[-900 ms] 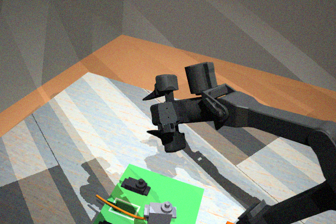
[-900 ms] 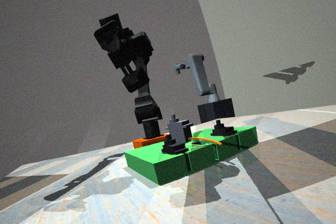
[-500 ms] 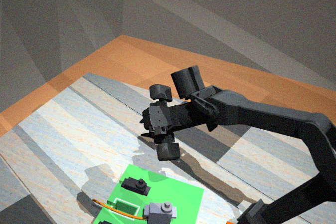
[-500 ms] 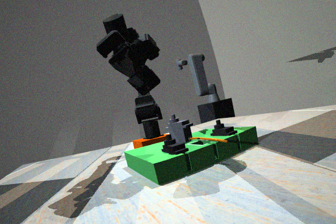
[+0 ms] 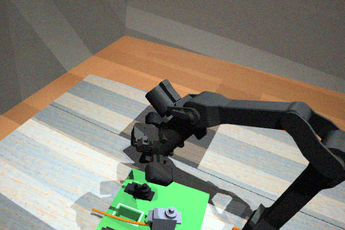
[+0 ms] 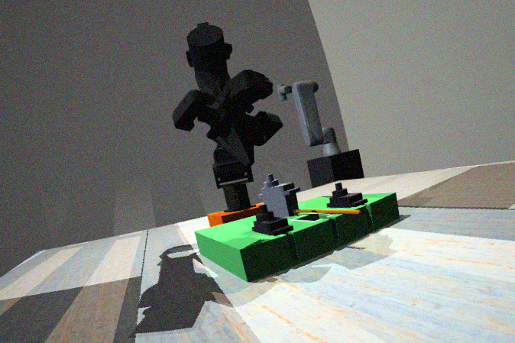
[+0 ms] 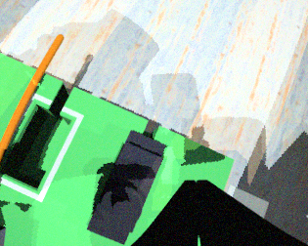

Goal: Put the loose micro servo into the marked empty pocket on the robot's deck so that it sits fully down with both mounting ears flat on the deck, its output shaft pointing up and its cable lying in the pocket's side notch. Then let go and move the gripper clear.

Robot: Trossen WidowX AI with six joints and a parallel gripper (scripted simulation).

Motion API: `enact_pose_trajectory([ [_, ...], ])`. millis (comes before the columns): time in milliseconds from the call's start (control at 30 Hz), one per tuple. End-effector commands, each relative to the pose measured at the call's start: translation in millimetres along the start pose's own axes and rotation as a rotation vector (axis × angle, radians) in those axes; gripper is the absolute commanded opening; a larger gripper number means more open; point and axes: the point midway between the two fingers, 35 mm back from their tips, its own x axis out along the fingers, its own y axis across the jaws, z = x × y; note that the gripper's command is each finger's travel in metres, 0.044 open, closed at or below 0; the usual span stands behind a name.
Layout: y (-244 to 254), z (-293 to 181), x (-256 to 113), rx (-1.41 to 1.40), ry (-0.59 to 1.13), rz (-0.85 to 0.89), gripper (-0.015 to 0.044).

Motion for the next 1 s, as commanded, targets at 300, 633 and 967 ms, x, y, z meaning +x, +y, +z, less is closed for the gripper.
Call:
enact_pose_trajectory([
  [300,43.4,-11.4,22.1,0.276,0.264,0.132,0.0000],
  [633,74.0,-23.4,29.0,0.452,0.497,0.152,0.0000],
  [967,76.1,-26.3,35.4,0.454,0.501,0.152,0.0000],
])
